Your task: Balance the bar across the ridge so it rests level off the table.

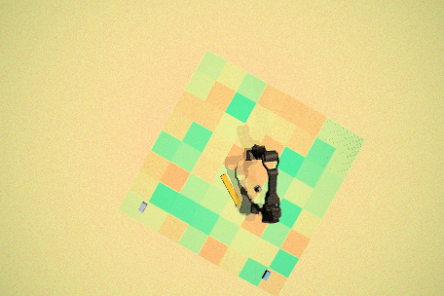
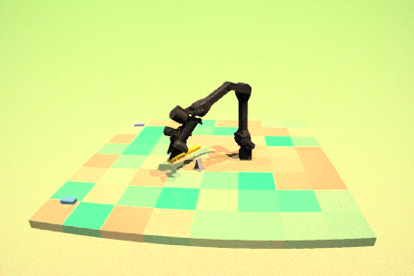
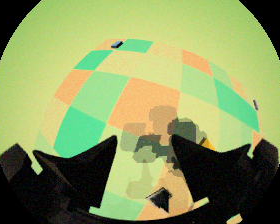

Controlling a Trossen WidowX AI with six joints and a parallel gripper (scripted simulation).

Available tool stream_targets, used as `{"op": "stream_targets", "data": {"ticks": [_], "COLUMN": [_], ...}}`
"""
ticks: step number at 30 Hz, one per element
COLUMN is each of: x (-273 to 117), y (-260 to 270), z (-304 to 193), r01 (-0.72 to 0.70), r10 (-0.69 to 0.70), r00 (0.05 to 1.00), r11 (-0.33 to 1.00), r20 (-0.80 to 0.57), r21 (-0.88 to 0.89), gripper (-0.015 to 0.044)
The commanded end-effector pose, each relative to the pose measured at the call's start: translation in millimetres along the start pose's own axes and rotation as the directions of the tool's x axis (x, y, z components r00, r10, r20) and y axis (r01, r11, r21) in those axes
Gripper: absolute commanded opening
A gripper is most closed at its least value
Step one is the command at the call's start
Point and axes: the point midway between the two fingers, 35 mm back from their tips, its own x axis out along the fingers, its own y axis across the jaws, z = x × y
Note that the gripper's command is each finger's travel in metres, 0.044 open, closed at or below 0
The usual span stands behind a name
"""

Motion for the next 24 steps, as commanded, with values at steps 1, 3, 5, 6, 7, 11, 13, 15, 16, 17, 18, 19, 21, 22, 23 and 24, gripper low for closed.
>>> {"op": "stream_targets", "data": {"ticks": [1,3,5,6,7,11,13,15,16,17,18,19,21,22,23,24], "x": [2,3,3,3,3,2,1,0,-1,-2,-3,-4,-6,-7,-8,-10], "y": [-23,-34,-45,-51,-57,-78,-89,-100,-105,-110,-115,-120,-130,-135,-140,-144], "z": [-1,-2,-4,-5,-6,-11,-14,-17,-19,-21,-22,-24,-28,-30,-32,-34], "r01": [0.030,0.042,0.052,0.056,0.059,0.065,0.063,0.059,0.056,0.052,0.047,0.042,0.030,0.023,0.015,0.007], "r10": [-0.032,-0.049,-0.064,-0.071,-0.078,-0.103,-0.114,-0.123,-0.127,-0.131,-0.134,-0.137,-0.142,-0.144,-0.145,-0.147], "r00": [0.999,0.997,0.994,0.992,0.990,0.980,0.975,0.968,0.964,0.961,0.957,0.953,0.945,0.940,0.936,0.931], "r11": [0.998,0.995,0.991,0.988,0.986,0.974,0.967,0.959,0.955,0.951,0.947,0.943,0.935,0.931,0.926,0.922], "r20": [-0.043,-0.068,-0.092,-0.105,-0.117,-0.168,-0.193,-0.219,-0.232,-0.245,-0.257,-0.270,-0.295,-0.308,-0.320,-0.333], "r21": [-0.060,-0.093,-0.125,-0.141,-0.157,-0.219,-0.248,-0.277,-0.290,-0.304,-0.317,-0.329,-0.354,-0.365,-0.376,-0.387], "gripper": [0.0315,0.0315,0.0315,0.0315,0.0315,0.0315,0.0315,0.0315,0.0315,0.0315,0.0315,0.0315,0.0315,0.0315,0.0315,0.0315]}}
